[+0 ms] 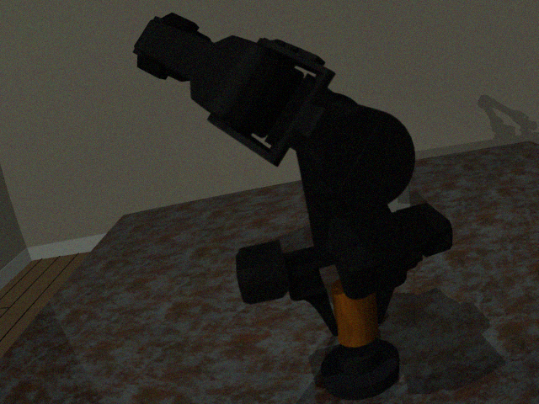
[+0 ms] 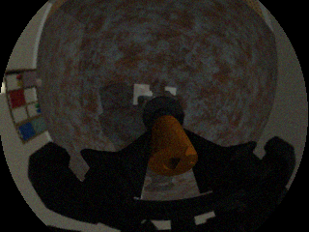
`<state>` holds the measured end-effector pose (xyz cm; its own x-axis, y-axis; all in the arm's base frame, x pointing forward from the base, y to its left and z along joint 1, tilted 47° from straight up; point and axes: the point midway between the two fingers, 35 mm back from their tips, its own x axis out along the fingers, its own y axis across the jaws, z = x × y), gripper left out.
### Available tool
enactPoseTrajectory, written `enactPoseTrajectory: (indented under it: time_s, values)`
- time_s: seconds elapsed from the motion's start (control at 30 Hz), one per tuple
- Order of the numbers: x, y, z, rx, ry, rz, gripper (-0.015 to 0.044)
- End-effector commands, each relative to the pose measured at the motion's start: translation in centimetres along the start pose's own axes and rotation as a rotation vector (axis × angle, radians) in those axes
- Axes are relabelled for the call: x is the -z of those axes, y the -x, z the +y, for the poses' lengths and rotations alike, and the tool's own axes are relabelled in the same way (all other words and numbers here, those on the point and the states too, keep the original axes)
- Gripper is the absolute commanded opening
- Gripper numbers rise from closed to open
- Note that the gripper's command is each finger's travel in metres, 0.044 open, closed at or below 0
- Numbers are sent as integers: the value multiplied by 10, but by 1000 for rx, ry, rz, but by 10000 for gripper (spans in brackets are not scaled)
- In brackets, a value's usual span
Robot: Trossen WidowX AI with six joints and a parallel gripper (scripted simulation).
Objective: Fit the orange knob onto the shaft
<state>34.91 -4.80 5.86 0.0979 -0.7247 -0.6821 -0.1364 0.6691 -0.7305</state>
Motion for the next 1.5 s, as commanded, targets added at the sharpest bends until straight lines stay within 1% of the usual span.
enactPoseTrajectory:
  time_s: [0.0,0.37,0.6,1.47]
  values:
    - [1,-1,0,3,6,-1,0]
    - [2,5,1,2,14,-1,0]
    - [1,4,1,3,212,-1,0]
    - [0,-4,1,3,209,-1,0]
